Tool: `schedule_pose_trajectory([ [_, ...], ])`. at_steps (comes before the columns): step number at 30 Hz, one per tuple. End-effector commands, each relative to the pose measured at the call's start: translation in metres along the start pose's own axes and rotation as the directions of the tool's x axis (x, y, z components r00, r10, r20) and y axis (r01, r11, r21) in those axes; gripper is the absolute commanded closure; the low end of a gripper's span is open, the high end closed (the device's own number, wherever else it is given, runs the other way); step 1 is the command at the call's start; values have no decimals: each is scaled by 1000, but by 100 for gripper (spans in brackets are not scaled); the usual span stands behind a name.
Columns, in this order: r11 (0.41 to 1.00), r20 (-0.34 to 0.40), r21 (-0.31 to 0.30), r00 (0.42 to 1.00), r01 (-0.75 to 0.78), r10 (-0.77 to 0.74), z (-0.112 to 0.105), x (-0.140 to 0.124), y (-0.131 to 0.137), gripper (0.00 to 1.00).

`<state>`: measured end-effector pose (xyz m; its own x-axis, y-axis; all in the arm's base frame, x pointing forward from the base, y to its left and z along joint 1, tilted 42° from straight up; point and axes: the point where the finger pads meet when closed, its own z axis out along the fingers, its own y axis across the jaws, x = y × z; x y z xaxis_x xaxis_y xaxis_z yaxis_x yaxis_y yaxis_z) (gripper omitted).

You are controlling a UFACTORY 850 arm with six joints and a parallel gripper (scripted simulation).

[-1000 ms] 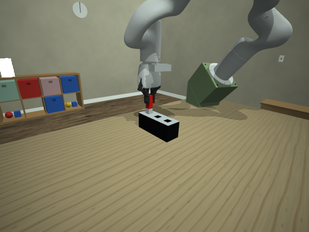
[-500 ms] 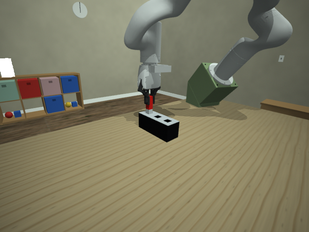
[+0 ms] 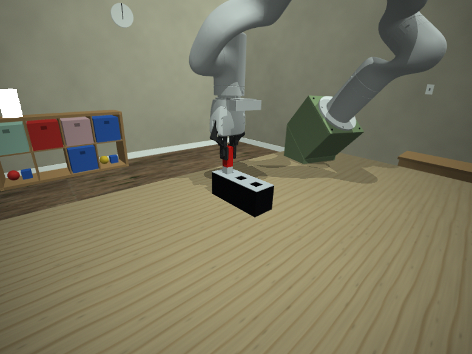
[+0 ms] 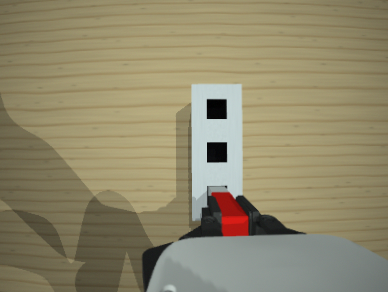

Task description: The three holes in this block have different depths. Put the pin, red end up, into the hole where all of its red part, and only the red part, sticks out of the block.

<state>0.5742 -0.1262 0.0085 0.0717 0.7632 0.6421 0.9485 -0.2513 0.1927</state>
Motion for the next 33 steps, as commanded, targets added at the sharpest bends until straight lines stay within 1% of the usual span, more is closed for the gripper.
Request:
schedule_pose_trajectory([
  [1, 1000, 1, -2, 1000, 0, 0, -1, 0, 1, 100],
  [8, 1000, 1, -2, 1000, 0, 0, -1, 0, 1, 100],
  [9, 1000, 1, -2, 1000, 0, 0, 3, 0, 0, 100],
  [33, 1000, 1, -2, 1000, 0, 0, 3, -1, 0, 100],
])
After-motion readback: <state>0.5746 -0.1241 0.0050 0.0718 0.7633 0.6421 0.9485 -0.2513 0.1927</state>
